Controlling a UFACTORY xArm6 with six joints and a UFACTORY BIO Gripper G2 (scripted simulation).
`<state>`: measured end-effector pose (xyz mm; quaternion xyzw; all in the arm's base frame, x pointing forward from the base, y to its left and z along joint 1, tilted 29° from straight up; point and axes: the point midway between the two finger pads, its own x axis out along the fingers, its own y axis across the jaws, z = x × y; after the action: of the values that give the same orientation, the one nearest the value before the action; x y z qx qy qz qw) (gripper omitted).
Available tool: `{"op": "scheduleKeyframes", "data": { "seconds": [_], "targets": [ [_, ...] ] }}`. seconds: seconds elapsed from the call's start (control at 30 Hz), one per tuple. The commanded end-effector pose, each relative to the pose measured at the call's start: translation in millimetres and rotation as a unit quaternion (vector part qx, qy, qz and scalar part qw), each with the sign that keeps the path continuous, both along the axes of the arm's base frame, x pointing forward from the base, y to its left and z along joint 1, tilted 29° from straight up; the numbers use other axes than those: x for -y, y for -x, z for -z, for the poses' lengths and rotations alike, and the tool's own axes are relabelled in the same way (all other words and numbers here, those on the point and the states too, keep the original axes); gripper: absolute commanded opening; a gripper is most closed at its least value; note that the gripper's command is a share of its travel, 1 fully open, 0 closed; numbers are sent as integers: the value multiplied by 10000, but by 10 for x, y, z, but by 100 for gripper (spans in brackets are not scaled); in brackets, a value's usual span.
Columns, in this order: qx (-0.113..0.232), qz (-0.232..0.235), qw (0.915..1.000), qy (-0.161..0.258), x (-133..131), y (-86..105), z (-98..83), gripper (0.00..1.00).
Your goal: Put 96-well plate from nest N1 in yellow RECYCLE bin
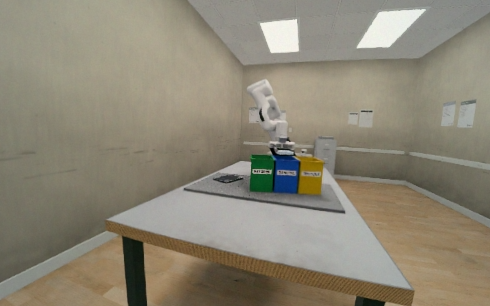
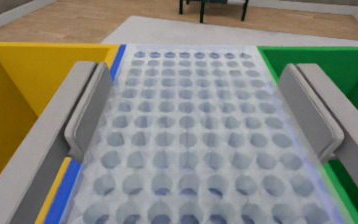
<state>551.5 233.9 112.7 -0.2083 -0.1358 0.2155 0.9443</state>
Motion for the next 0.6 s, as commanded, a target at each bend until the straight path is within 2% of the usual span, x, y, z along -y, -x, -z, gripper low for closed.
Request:
{"op": "scheduleKeyframes", "data": {
  "seconds": [0.0,0.07,0.57],
  "targets": [
    [15,-1,10000,-7,-152,2,51,0],
    [15,-1,10000,-7,-152,2,51,0],
    [15,-1,10000,-8,-609,42,251,0]
  ]
}}
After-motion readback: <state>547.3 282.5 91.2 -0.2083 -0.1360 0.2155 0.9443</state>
